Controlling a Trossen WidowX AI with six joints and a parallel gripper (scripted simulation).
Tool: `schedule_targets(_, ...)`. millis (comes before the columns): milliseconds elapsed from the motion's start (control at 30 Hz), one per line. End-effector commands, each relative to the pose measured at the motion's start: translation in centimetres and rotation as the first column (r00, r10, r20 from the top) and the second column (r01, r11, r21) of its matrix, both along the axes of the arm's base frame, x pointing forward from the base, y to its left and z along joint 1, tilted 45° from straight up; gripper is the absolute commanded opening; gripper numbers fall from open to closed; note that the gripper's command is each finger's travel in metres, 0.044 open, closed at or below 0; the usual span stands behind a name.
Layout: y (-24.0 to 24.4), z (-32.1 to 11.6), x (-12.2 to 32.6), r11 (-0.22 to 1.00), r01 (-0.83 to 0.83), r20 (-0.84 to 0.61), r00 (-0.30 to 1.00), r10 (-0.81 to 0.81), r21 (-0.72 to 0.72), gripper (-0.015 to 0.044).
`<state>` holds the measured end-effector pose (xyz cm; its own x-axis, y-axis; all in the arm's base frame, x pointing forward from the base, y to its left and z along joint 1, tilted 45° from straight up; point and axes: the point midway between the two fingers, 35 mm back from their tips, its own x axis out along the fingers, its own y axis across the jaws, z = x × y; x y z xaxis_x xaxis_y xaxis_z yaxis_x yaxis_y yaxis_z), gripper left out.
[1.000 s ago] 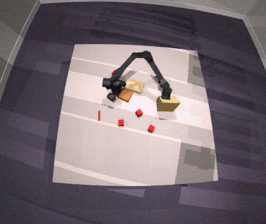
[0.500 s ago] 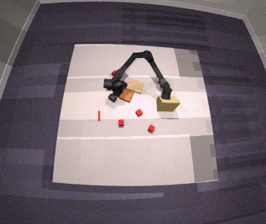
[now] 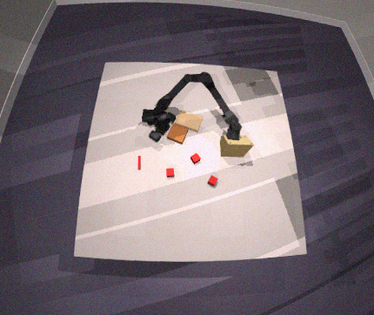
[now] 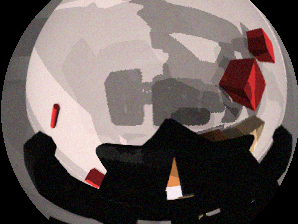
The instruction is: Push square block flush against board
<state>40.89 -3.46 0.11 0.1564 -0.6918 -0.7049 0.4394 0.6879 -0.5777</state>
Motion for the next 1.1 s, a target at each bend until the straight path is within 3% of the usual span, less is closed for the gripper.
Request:
schedule_targets(0,-0.2,0.1,0.5,1.0,0.0,-0.006,1.0,0.0,0.003,0.0)
schedule_targets(400,-0.7,1.0,2.2,1.0,0.0,-0.004,1.0,0.0,0.002,0.0)
schedule_targets(567,3.0,4.5,1.1,1.0,0.0,-0.005,1.0,0.0,0.004,0.0)
schedule_targets(767,3.3,4.6,1.0,1.0,-0.004,-0.009,1.0,0.004,0.003,0.0)
schedule_targets(1067,4.6,3.2,-0.7,0.977,-0.211,-0.21,0.956,0.203,-0.014,0.0)
